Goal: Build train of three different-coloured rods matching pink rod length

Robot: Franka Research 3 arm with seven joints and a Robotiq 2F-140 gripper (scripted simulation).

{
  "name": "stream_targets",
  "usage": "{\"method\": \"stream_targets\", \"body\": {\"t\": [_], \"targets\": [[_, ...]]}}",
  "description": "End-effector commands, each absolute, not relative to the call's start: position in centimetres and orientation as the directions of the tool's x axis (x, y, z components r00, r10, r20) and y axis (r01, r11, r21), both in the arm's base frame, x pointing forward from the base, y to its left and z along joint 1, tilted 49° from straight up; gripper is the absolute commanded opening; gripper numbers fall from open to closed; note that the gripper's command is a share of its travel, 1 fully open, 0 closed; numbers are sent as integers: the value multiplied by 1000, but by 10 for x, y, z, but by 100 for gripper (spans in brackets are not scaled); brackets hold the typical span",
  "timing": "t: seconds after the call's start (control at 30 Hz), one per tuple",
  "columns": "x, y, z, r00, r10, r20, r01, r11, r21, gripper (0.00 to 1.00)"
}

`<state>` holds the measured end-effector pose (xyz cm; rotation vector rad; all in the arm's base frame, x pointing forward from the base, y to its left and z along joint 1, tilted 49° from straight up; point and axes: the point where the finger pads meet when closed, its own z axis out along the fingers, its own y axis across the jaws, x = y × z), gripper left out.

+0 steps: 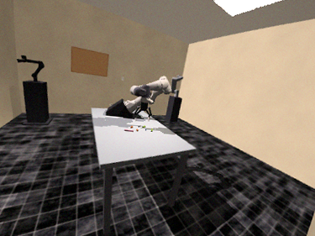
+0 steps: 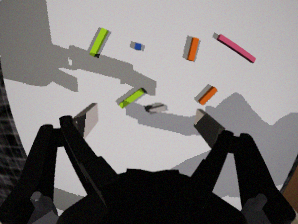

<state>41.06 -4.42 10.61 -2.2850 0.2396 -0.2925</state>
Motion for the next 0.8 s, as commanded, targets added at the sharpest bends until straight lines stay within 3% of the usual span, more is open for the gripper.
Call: {"method": "stream_targets", "body": {"t": [0.0, 0.77], "targets": [[413, -44, 108, 931, -365, 2, -235, -604, -761, 100], [418, -45, 109, 795, -548, -259, -538, -442, -717, 100]]}}
